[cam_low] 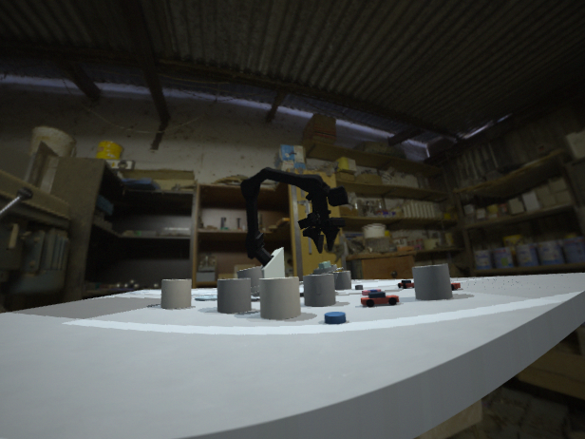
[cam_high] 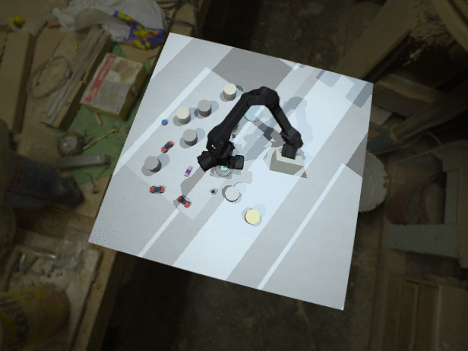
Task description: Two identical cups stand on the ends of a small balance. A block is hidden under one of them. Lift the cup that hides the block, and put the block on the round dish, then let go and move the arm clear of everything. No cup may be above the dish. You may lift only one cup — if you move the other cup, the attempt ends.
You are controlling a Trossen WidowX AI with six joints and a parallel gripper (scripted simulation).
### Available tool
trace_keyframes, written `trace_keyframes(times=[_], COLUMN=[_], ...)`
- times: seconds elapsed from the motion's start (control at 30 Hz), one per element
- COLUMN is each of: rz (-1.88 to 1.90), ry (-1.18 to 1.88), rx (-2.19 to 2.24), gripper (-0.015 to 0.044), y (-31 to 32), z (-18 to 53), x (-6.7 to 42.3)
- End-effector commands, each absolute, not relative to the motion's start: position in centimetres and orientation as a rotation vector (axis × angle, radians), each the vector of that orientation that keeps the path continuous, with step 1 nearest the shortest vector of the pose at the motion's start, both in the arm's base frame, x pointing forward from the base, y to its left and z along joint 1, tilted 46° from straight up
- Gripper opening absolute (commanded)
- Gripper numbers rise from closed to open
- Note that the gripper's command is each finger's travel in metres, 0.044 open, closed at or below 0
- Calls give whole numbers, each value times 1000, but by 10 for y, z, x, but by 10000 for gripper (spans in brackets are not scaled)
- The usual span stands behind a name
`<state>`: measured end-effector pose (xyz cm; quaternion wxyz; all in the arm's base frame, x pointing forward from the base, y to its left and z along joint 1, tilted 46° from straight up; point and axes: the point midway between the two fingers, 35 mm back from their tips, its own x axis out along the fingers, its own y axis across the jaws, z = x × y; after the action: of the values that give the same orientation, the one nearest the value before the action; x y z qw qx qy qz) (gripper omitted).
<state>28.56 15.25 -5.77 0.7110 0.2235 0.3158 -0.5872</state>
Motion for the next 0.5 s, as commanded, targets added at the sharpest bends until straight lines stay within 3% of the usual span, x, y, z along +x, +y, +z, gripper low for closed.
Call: trace_keyframes(times=[0.0, 0.47], rz=[-1297, -1297], ry=[716, 715], rx=[451, 451], gripper=[260, 260], y=[150, 136], z=[-57, -72], x=[282, 284])
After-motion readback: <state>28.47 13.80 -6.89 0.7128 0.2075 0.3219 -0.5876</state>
